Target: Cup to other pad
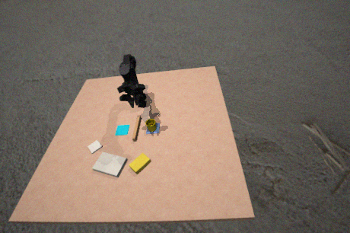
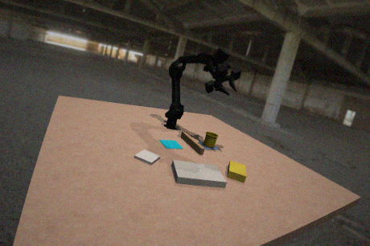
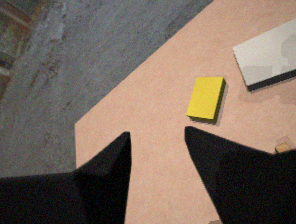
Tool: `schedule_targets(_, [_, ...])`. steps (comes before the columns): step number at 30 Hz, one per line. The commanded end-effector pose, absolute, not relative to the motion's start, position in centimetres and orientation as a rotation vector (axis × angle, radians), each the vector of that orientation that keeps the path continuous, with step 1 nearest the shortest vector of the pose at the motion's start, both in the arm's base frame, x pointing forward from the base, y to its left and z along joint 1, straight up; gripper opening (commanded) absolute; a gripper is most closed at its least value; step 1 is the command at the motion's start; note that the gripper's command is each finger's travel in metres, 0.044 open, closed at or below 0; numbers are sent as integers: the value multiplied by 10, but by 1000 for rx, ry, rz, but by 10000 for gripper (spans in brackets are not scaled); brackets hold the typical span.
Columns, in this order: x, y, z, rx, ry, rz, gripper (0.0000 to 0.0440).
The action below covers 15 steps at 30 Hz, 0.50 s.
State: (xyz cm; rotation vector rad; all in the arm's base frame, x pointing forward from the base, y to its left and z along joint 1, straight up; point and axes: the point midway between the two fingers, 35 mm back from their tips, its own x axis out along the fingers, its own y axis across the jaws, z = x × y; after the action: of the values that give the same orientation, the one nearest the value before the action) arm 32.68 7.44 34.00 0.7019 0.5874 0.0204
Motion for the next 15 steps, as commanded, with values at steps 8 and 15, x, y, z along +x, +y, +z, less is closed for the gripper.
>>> schedule_targets(8, [324, 89, 329, 832, 743, -55, 177])
schedule_targets(15, [320, 96, 318, 894, 839, -124, 172])
